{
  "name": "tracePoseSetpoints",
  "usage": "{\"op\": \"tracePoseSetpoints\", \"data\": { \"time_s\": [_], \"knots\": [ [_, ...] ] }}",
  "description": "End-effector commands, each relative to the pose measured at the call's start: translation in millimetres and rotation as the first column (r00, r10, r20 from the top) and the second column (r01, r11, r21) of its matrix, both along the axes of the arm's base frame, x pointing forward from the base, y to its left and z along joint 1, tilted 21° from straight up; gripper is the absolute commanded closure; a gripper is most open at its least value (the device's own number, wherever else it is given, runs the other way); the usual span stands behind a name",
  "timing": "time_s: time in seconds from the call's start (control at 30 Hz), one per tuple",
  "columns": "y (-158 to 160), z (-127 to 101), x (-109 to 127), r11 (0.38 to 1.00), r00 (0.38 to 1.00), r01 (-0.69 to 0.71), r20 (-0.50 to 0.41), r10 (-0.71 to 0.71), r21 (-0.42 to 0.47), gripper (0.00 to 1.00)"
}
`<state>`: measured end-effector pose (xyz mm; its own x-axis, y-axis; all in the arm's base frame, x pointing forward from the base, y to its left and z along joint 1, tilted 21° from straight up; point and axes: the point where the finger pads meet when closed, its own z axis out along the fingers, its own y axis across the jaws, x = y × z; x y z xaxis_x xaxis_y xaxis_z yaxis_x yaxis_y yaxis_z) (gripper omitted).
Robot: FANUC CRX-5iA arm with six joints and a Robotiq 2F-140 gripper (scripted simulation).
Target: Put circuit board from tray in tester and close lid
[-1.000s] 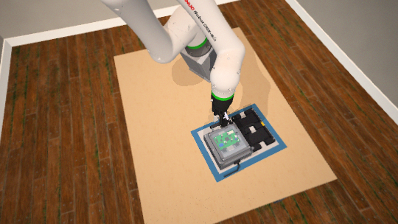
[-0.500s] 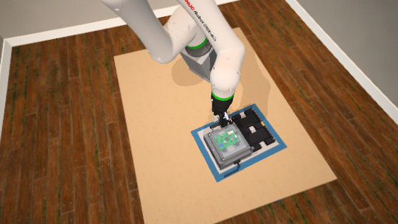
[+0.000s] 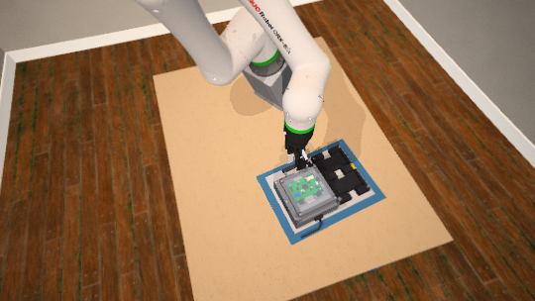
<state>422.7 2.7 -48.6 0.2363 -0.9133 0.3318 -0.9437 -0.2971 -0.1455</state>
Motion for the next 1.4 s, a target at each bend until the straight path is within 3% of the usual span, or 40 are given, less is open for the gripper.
{"op": "tracePoseSetpoints", "data": {
  "time_s": [0.0, 1.03, 1.37],
  "knots": [
    [2, 6, -1, 1.000, 1.000, 0.000, 0.001, 0.000, 0.000, 0.70],
    [22, 75, -18, 1.000, 1.000, 0.000, 0.000, 0.000, 0.000, 0.70],
    [26, 85, -21, 1.000, 1.000, 0.000, 0.000, 0.000, 0.000, 0.70]
  ]
}}
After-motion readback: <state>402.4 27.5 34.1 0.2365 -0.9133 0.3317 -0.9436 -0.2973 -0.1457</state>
